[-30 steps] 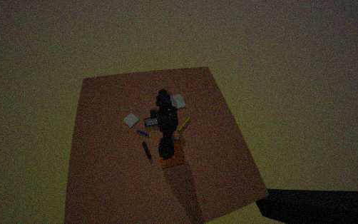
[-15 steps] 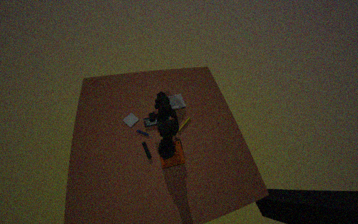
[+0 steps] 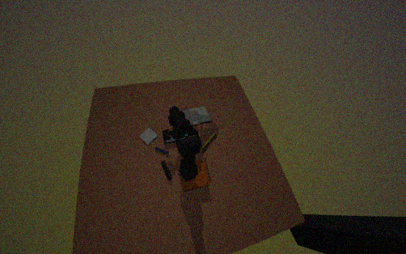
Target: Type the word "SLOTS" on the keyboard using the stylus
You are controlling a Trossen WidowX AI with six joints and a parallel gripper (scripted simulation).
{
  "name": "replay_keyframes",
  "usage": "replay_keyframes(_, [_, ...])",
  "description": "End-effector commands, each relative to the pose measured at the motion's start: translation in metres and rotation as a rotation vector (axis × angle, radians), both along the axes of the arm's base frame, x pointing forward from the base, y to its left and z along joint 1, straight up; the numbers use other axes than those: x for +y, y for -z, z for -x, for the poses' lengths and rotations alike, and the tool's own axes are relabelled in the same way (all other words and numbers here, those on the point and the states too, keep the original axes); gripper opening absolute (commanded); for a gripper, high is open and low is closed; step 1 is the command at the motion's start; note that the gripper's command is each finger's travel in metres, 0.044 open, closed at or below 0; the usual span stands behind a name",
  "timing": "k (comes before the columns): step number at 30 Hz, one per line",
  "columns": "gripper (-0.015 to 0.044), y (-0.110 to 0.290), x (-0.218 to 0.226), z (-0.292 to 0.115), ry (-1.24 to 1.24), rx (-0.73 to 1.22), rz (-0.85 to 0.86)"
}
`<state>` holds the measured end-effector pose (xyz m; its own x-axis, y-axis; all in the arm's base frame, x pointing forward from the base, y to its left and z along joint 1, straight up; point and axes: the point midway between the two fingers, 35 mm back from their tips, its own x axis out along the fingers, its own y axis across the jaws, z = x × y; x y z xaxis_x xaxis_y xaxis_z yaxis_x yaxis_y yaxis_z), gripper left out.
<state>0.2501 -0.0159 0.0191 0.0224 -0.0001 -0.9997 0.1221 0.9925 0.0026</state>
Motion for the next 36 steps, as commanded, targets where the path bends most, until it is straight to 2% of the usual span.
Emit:
replay_keyframes(1, [0.0000,0.000,0.035,-0.002,-0.006,0.000,-0.003])
replay_keyframes(12, [0.0000,0.000,0.042,-0.002,-0.005,-0.001,-0.004])
replay_keyframes(14, [0.0000,-0.010,0.042,-0.003,-0.005,-0.001,-0.004])
replay_keyframes(18, [0.0000,-0.058,0.042,-0.002,-0.005,-0.001,-0.004])
replay_keyframes(28, [0.0000,-0.059,0.042,-0.005,-0.008,-0.021,-0.004])
replay_keyframes(32, [0.0105,-0.058,0.042,-0.005,-0.008,-0.020,-0.004])
replay_keyframes(36, [0.0000,-0.058,0.042,-0.005,-0.008,-0.019,-0.004])
